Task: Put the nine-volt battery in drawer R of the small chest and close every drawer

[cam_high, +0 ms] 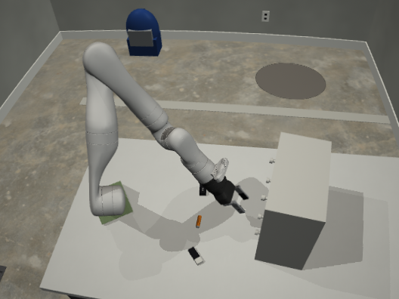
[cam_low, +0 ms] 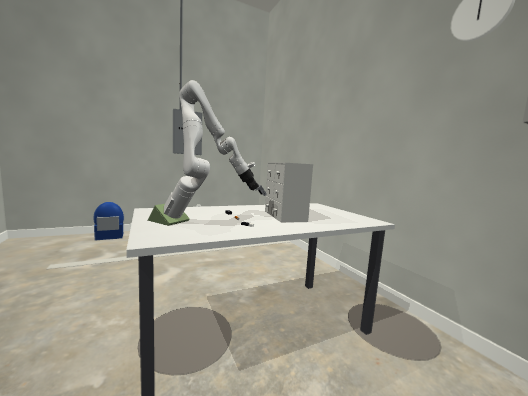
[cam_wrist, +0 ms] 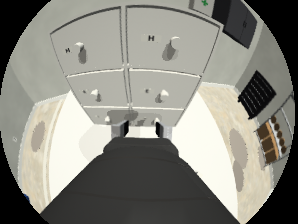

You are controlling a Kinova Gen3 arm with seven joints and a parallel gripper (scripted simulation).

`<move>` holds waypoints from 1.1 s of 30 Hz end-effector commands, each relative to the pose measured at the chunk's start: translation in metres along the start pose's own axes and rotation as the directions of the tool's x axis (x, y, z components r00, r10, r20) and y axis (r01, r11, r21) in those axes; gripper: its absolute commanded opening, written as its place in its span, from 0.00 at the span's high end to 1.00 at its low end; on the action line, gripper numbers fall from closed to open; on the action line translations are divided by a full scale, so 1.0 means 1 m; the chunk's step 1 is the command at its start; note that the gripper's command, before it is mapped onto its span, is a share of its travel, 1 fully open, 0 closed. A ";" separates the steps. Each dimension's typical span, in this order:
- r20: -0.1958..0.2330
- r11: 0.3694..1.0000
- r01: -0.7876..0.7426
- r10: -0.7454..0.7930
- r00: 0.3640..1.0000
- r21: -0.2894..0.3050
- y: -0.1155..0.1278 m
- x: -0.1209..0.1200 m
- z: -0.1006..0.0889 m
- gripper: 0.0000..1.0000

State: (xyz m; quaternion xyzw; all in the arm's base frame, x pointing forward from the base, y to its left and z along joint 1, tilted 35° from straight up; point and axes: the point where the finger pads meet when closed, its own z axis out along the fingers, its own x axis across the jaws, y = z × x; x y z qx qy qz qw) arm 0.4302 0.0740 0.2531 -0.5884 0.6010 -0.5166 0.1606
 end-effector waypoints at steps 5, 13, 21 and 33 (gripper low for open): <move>-0.009 1.000 0.004 -0.004 1.000 0.011 0.000 0.002 0.002 0.00; -0.004 1.000 0.004 -0.004 1.000 0.028 -0.001 0.001 0.004 0.00; 0.003 0.999 0.003 -0.003 1.000 0.042 -0.001 -0.002 0.005 0.00; 0.004 0.996 0.002 -0.003 1.000 0.090 -0.001 -0.002 0.012 0.00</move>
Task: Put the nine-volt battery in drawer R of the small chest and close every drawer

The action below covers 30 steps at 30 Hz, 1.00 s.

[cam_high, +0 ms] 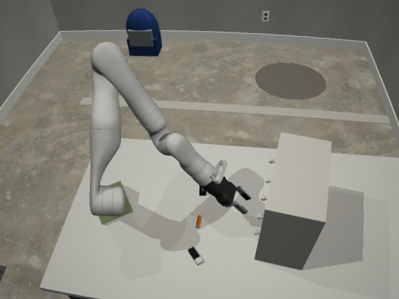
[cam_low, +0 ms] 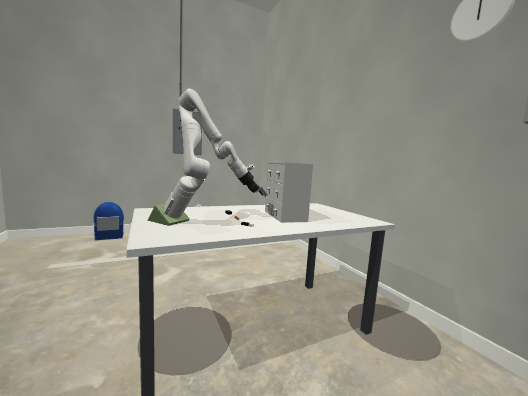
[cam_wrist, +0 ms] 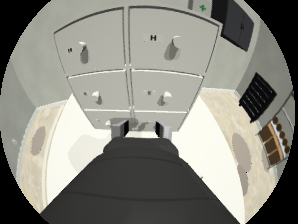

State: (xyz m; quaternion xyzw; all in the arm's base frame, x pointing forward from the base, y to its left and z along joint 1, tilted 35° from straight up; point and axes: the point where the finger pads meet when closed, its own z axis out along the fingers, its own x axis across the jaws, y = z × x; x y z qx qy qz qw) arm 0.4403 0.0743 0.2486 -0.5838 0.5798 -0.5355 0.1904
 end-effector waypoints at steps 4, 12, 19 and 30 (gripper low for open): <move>-0.013 1.000 0.009 -0.009 1.000 0.017 0.001 0.004 0.003 0.00; -0.013 0.999 0.009 -0.009 1.000 0.049 0.001 0.003 0.007 0.00; -0.014 0.997 0.010 -0.009 1.000 0.072 0.001 0.004 0.011 0.00; -0.011 0.995 0.009 -0.008 1.000 0.103 0.002 0.003 0.015 0.00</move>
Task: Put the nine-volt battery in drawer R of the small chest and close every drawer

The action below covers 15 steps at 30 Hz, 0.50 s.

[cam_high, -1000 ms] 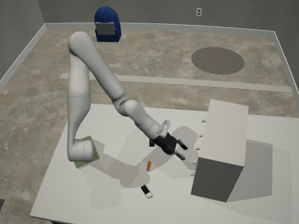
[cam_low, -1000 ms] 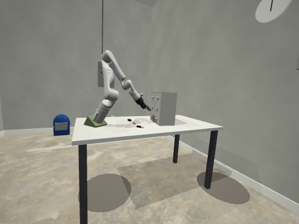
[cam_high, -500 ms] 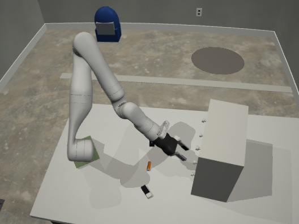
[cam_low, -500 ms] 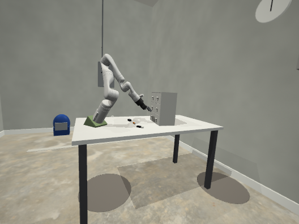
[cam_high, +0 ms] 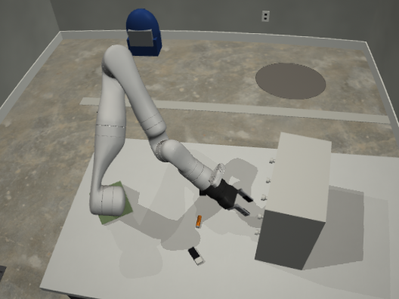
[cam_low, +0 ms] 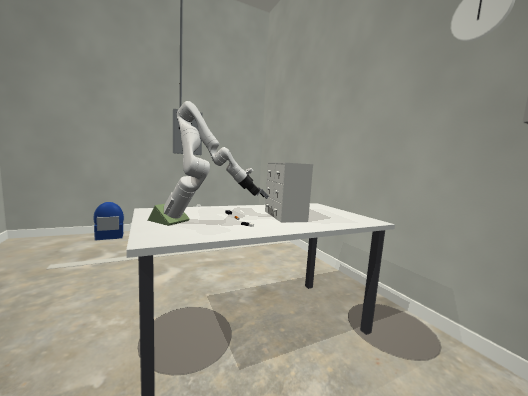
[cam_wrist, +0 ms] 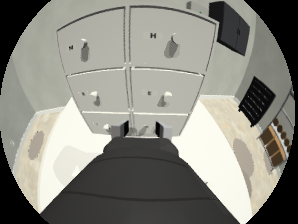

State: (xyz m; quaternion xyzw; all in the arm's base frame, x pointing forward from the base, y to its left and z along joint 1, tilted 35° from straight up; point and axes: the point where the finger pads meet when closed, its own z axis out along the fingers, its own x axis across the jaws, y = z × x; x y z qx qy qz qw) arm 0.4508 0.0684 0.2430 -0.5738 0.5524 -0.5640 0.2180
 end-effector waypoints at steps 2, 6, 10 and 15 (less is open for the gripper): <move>-0.009 1.000 0.008 -0.008 1.000 0.011 0.001 0.003 0.002 0.00; -0.010 1.000 0.008 -0.008 1.000 0.020 0.001 0.003 0.003 0.00; -0.011 1.000 0.008 -0.008 1.000 0.027 0.001 0.003 0.004 0.00; -0.011 0.999 0.009 -0.008 1.000 0.037 0.002 0.003 0.006 0.00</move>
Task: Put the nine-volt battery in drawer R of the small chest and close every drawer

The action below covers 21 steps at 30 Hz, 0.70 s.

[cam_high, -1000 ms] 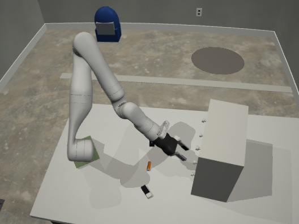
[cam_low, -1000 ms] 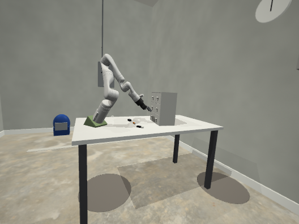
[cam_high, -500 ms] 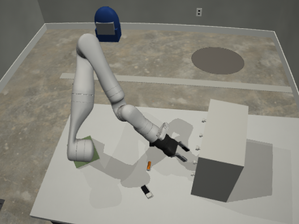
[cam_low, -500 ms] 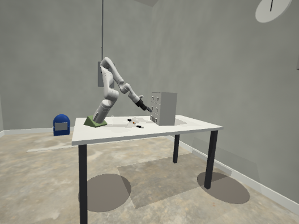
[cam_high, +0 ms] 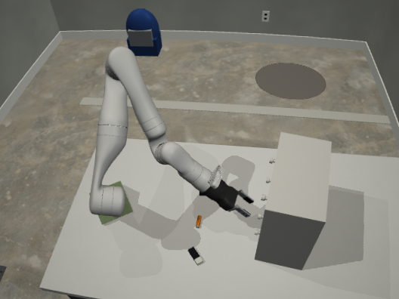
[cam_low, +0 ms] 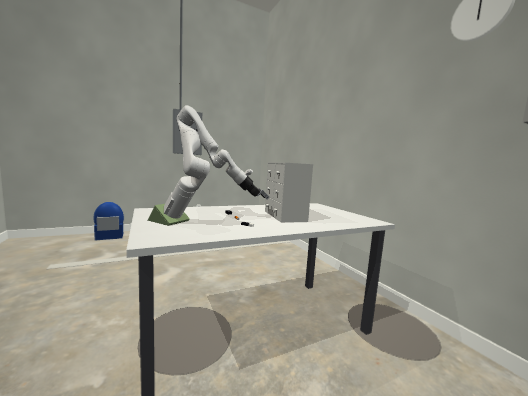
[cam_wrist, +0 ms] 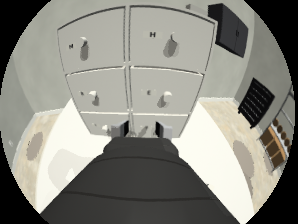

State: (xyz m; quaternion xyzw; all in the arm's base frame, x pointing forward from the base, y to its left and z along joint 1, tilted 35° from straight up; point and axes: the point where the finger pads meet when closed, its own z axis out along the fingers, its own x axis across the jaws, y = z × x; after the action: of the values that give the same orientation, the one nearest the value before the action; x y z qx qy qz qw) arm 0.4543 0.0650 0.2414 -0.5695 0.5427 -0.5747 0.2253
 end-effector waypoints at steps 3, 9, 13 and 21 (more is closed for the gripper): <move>-0.005 1.000 0.006 -0.005 1.000 0.008 0.001 0.002 0.002 0.00; -0.005 1.000 0.005 -0.005 1.000 0.013 0.001 0.001 0.002 0.00; -0.004 1.000 0.005 -0.005 1.000 0.017 0.001 0.001 0.003 0.00; -0.003 1.000 0.005 -0.005 1.000 0.020 0.002 0.001 0.003 0.00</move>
State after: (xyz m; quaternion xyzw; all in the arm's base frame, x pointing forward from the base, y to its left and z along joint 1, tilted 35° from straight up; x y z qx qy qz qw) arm 0.4563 0.0626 0.2394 -0.5678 0.5363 -0.5811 0.2288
